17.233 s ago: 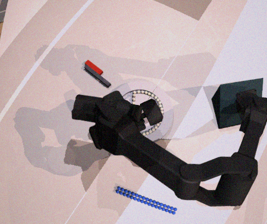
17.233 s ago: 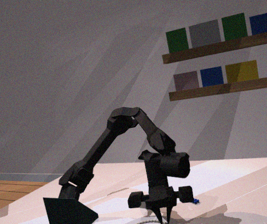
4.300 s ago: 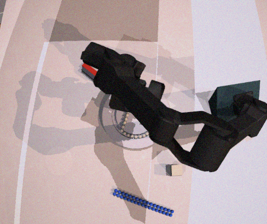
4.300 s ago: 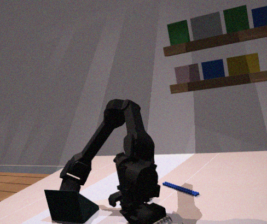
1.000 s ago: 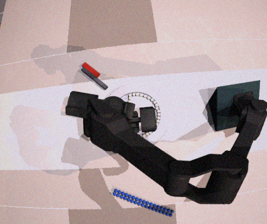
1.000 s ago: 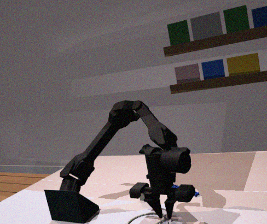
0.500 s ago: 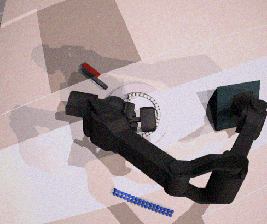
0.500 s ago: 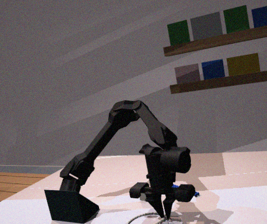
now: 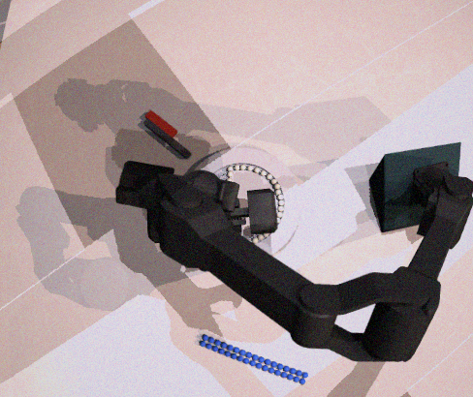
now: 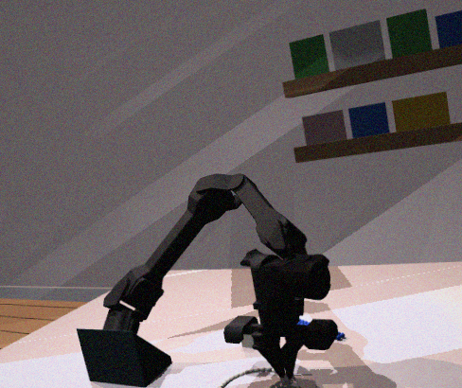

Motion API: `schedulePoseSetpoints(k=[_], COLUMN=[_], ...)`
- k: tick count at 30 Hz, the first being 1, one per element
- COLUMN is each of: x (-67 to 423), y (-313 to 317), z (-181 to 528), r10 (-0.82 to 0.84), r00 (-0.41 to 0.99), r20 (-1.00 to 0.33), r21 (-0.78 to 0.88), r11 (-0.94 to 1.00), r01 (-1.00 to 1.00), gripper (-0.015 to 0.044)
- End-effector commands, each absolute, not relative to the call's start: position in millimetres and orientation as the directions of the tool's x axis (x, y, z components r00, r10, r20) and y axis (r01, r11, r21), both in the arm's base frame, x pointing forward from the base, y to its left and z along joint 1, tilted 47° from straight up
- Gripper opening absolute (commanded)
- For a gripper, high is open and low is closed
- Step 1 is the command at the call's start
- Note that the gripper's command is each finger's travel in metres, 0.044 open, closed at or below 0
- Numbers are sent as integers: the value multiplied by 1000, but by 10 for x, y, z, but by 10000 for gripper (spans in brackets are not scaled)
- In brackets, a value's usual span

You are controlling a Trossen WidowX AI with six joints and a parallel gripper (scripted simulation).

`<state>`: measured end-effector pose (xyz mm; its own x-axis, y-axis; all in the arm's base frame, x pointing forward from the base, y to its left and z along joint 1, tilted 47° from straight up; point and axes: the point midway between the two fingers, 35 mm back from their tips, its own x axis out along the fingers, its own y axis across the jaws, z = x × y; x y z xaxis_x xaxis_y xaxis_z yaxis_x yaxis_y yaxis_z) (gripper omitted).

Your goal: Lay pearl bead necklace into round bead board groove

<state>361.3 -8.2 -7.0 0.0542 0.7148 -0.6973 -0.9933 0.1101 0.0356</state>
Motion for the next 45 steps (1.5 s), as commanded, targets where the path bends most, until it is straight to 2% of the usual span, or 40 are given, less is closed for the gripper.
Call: schedulePoseSetpoints(k=[1,35,45], x=[3614,3689,3688], y=[-84,-42,-69], z=[-67,-56,-35], r10=[714,719,715], r00=[54,58,56], r20=[-698,-692,-697], r21=[35,38,34], r11=[109,116,110], r01=[-993,-992,-993], gripper=[0,0,263])
